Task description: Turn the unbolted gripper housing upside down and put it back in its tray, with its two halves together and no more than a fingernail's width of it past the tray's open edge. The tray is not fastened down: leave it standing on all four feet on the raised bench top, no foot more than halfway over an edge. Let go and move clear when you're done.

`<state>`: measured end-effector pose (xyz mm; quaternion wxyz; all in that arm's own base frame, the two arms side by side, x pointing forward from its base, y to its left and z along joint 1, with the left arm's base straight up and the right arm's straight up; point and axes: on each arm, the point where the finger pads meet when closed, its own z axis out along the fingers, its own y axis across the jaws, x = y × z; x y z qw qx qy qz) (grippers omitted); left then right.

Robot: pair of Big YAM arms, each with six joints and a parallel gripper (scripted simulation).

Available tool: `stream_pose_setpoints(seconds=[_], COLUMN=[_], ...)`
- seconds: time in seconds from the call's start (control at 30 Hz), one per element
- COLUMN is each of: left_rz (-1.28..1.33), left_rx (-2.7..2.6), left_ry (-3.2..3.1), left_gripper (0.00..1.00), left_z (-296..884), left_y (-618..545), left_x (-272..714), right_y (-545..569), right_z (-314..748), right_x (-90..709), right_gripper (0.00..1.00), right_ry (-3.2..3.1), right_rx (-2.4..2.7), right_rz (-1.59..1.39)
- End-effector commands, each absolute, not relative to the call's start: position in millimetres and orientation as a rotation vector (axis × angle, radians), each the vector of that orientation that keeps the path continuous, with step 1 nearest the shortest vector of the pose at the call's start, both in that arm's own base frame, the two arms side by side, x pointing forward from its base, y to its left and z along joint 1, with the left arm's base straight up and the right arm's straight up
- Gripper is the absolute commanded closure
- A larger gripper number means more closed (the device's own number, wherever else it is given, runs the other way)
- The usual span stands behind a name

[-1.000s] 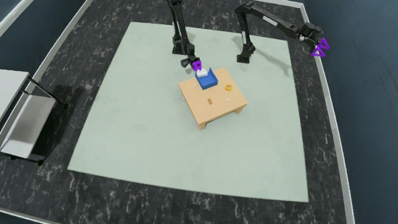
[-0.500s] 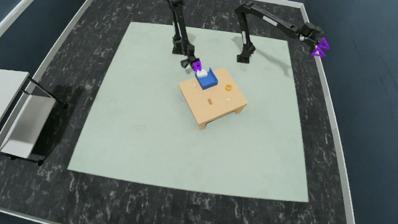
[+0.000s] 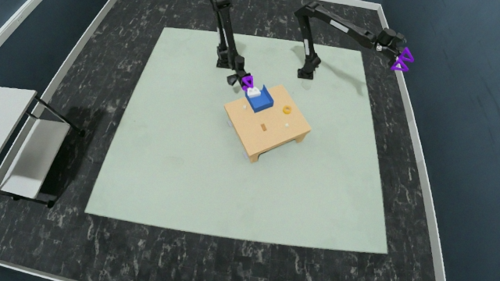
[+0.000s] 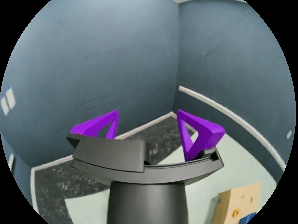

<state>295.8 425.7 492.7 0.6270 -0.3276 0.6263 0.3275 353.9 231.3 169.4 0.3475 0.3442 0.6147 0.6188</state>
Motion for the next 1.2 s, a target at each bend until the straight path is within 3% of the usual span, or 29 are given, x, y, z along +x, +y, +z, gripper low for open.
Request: stream_pose_setpoints(seconds=[0.0,0.77,1.03,1.17], left_rz=[0.789,0.789,0.789,0.789], left_rx=[-0.723,-0.723,-0.723,-0.723], left_ry=[1.374,1.374,1.374,1.374], left_gripper=[0.00,0.00,0.00,0.00], left_z=[537.1,537.1,537.1,537.1], left_y=[431.1,431.1,431.1,431.1], left_x=[291.7,291.7,291.7,291.7], right_y=[237.4,238.2,204.1,220.8], right_z=[195.0,199.2,177.1,198.7], right_x=[359.7,356.7,302.3,326.6], right_gripper=[0.40,0.40,0.40,0.40], right_ry=[1.528,1.531,1.584,1.542], right_rx=[0.844,0.841,0.866,0.849], right_rz=[1.646,1.649,1.612,1.643])
